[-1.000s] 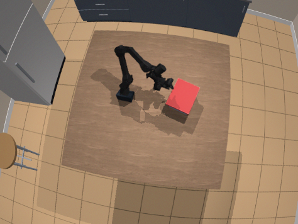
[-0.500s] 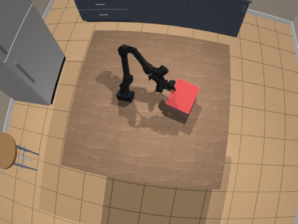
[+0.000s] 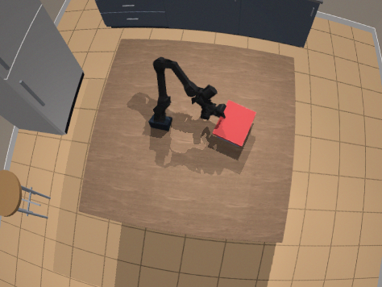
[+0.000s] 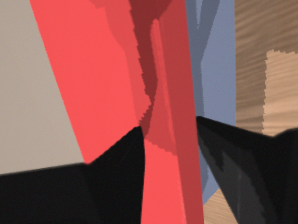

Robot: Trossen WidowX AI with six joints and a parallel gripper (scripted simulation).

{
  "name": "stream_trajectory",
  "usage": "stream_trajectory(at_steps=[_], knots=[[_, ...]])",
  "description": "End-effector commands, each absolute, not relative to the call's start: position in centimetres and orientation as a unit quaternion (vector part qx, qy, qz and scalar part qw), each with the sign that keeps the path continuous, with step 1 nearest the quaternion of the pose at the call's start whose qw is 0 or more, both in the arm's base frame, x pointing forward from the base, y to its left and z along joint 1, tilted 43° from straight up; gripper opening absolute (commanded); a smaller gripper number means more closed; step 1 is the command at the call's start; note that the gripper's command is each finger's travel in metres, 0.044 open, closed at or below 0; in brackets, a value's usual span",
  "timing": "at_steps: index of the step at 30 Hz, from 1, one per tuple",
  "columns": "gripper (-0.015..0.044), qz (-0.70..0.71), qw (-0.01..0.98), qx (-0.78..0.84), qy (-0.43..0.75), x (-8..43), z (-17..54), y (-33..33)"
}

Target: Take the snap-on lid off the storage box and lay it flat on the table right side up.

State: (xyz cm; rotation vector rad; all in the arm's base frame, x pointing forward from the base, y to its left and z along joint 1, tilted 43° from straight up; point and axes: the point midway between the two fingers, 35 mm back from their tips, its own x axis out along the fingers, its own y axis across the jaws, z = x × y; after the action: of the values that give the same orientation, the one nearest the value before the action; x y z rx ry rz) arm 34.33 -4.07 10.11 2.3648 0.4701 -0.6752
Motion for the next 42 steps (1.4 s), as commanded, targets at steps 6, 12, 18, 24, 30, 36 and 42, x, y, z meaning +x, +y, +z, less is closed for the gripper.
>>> stream_trajectory(at_steps=[6, 12, 18, 24, 30, 36, 42], knots=[[0.0030, -0.257, 0.313, 0.897, 0.176, 34.35, 10.08, -4.13], [0.0000, -0.256, 0.313, 0.897, 0.178, 34.32, 10.13, -4.11], [0.0000, -0.256, 0.313, 0.897, 0.178, 34.30, 10.22, -4.20], [0.0000, -0.256, 0.313, 0.897, 0.178, 34.28, 10.31, -4.28], [0.0000, -0.256, 0.313, 0.897, 0.178, 34.26, 10.39, -4.36], [0.0000, -0.256, 0.313, 0.897, 0.178, 34.24, 10.48, -4.44], [0.0000, -0.256, 0.313, 0.897, 0.178, 34.18, 10.57, -4.51]])
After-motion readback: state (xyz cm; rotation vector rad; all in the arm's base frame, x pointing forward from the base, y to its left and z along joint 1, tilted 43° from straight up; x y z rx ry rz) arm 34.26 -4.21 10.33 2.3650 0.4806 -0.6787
